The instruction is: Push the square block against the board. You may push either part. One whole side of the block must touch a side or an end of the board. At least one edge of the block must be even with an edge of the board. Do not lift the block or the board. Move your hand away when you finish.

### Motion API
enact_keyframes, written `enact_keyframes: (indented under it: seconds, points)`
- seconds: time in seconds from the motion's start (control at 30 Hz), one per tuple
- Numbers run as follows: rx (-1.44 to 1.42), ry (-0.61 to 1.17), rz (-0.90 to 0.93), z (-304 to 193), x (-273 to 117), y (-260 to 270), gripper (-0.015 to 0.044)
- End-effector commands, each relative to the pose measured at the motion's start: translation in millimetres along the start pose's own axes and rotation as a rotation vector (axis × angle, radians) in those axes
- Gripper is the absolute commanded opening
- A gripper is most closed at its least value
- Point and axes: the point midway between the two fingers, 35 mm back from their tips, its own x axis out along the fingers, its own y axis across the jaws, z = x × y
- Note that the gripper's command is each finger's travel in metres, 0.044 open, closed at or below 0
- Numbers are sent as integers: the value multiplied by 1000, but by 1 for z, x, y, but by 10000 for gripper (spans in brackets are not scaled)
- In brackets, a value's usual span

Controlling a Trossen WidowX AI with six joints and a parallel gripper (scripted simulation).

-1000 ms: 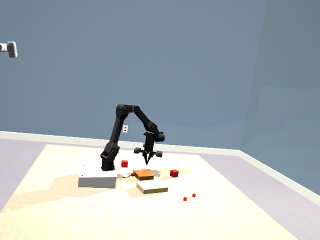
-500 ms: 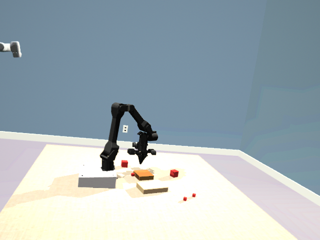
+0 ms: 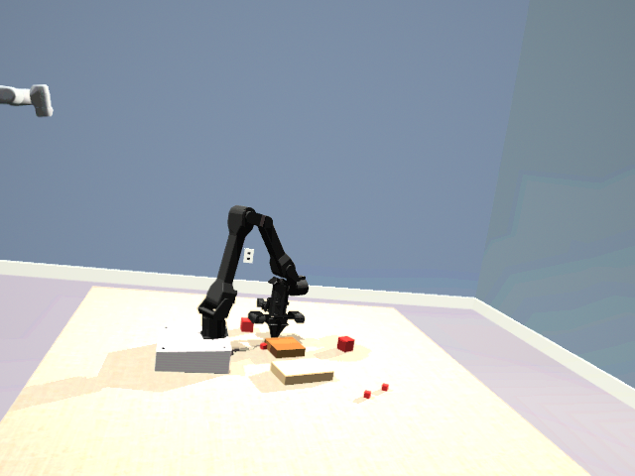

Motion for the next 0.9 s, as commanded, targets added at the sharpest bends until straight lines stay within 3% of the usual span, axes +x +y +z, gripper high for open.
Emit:
enact_keyframes:
  seconds: [0.0,0.87]
  points:
    - [-1,-9,-18,1,0,-4,0]
    - [-1,-8,-18,-17,0,-7,0]
